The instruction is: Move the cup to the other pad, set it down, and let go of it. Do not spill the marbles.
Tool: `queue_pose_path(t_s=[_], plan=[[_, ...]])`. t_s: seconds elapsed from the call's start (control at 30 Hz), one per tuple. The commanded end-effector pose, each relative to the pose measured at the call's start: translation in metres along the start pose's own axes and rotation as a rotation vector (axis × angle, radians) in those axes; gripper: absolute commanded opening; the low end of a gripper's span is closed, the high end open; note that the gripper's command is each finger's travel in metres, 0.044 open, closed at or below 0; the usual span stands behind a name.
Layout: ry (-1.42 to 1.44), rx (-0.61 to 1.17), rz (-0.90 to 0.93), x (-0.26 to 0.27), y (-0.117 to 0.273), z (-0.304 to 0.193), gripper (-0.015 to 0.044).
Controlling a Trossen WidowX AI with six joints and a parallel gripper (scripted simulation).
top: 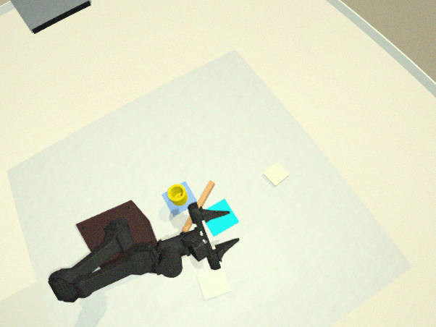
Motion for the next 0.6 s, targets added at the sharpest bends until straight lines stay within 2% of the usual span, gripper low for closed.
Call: queue_pose_path(t_s=[0.0, 0.13, 0.27, 0.43, 0.57], plan=[[-0.013, 0.012, 0.003, 0.001, -0.002, -0.002, 0.0374], [-0.258, 0.257, 0.024, 0.026, -0.029, -0.042, 0.0269], [-0.492, 0.551, -0.033, 0.06, -0.048, -0.092, 0.0167], [-0.679, 0.877, -0.227, 0.103, -0.051, -0.155, 0.0167], [-0.735, 1.054, -0.437, 0.131, -0.04, -0.198, 0.0167]])
Point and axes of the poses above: the point midway between the two fingers, 35 mm back from their tips, its own y axis back along the fingers, its own x axis across the jaws, z = x × y, the point moved 9 cm from there along y, back along the fingers, and after that the axes turned 12 degrees about y, right-handed, at the moved point
